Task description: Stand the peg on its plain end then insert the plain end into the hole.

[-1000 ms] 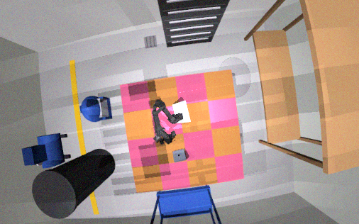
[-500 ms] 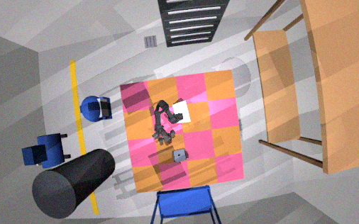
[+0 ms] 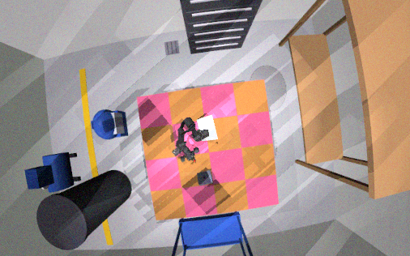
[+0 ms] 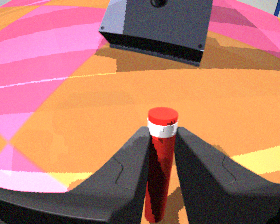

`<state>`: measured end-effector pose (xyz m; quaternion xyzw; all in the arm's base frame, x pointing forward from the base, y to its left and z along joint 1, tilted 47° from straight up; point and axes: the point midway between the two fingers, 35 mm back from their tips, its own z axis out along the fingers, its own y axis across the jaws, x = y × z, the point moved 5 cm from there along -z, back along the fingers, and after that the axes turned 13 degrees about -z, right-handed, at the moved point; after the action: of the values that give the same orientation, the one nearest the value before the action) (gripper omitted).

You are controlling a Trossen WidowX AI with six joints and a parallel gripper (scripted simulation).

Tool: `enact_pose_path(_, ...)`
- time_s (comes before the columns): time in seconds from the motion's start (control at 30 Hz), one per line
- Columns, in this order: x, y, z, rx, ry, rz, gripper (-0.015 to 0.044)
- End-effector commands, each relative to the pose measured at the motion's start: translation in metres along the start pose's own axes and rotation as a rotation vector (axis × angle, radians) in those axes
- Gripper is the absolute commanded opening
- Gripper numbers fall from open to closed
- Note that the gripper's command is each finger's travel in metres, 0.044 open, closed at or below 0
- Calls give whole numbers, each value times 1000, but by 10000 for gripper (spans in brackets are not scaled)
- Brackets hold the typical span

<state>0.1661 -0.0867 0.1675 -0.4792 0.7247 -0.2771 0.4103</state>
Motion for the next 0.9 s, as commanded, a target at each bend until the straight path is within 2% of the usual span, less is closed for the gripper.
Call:
enact_pose_path(0.0, 3, 2, -1, 1, -33, 2, 51)
enact_pose_path(0.87, 24, 7, -13, 50, -252, 1, 51)
